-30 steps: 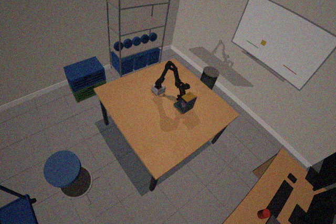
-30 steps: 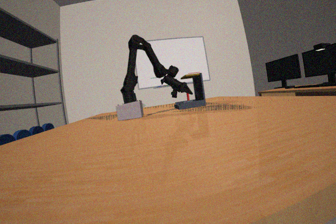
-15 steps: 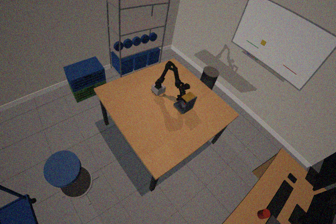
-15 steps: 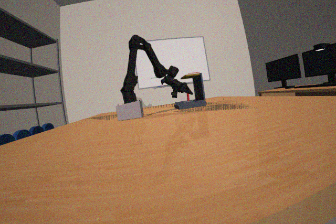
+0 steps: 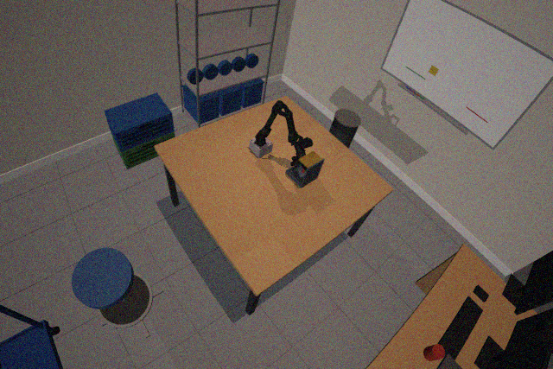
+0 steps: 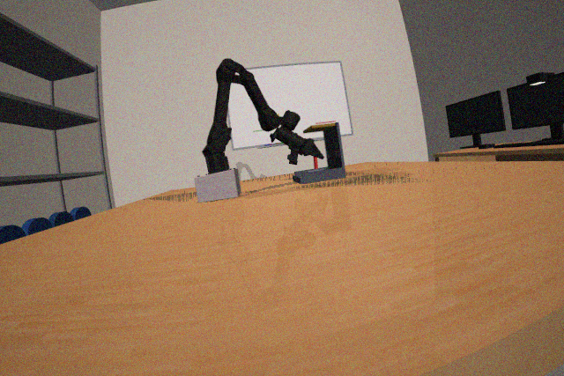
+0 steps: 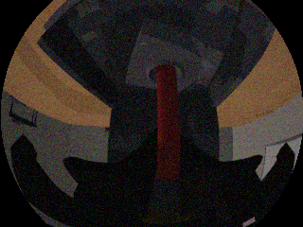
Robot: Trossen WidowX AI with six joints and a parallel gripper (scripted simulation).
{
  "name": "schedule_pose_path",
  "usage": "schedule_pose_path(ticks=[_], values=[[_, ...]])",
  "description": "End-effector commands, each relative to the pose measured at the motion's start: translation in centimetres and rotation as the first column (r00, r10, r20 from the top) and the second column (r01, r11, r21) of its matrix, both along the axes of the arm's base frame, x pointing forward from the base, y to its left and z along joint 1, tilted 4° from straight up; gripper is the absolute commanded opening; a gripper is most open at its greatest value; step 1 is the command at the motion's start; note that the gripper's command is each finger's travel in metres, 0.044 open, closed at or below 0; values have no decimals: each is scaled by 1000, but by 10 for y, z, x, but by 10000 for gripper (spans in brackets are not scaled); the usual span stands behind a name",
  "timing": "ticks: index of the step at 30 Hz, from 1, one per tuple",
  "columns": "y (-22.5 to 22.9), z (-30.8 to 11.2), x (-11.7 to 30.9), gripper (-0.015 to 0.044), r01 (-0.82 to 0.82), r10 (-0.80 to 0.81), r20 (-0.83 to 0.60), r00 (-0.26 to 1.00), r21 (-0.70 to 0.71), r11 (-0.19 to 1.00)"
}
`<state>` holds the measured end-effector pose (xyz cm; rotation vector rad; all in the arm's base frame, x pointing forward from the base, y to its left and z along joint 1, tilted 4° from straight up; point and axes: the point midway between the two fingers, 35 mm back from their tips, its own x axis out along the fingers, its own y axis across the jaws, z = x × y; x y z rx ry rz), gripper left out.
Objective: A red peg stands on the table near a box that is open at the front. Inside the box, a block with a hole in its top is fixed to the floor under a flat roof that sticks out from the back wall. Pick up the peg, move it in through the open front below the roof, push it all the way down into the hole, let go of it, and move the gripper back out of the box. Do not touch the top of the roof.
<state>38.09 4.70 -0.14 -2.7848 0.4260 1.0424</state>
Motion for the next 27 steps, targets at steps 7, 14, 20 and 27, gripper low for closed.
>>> schedule_pose_path(ticks=[7, 14, 20, 27], values=[[0, -10, -5, 0, -6, 6, -31, 1000, -6, 1000], [0, -10, -5, 0, -6, 6, -31, 1000, -6, 1000], [0, -1, 0, 131, 0, 0, 0, 1000, 0, 1000], [0, 0, 0, 220, 0, 0, 0, 1000, 0, 1000]])
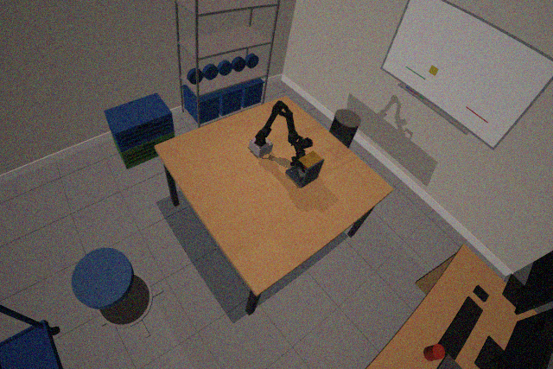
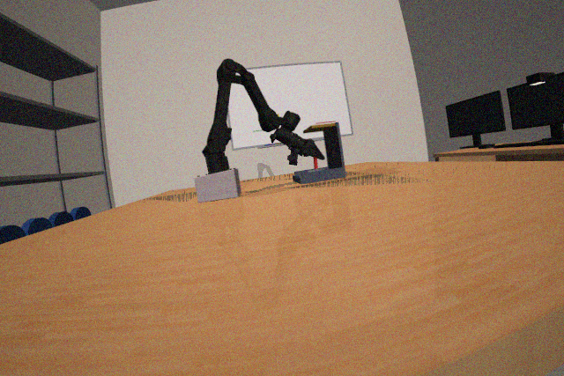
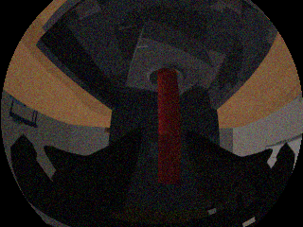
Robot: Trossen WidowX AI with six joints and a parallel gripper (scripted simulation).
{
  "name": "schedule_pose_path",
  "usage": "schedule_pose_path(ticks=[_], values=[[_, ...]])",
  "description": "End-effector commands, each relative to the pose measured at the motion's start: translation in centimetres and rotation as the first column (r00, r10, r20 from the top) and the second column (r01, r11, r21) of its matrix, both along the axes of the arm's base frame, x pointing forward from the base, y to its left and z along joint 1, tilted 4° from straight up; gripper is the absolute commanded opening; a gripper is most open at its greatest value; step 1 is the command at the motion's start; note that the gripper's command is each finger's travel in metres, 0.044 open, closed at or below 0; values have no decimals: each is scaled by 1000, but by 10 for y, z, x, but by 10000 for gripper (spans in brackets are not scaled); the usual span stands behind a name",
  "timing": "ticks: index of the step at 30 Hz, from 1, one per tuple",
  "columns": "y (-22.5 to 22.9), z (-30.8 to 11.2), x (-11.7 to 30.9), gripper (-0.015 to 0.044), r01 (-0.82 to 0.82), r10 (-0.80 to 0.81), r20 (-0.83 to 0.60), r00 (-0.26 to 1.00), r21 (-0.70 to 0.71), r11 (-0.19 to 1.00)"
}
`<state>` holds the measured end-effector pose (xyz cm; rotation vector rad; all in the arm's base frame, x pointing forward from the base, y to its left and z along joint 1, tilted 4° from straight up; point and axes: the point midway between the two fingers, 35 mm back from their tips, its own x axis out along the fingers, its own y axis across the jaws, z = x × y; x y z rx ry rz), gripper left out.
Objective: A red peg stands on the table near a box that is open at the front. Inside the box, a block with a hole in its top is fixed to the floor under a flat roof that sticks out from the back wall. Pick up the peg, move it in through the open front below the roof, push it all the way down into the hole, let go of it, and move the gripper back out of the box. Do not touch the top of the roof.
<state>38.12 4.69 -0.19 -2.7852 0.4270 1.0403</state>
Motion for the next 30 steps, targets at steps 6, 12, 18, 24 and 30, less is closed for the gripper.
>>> schedule_pose_path(ticks=[6, 12, 18, 24, 30], values=[[1, 6, -3, 220, -1, 1, -5, 1000, 0, 1000], [2, 13, -5, 220, -2, 2, -9, 1000, -1, 1000], [3, 20, -8, 220, -3, 3, -14, 1000, -1, 1000], [4, 27, -12, 220, -4, 4, -18, 1000, -2, 1000], [5, 33, -15, 220, -5, 5, -22, 1000, -3, 1000]])
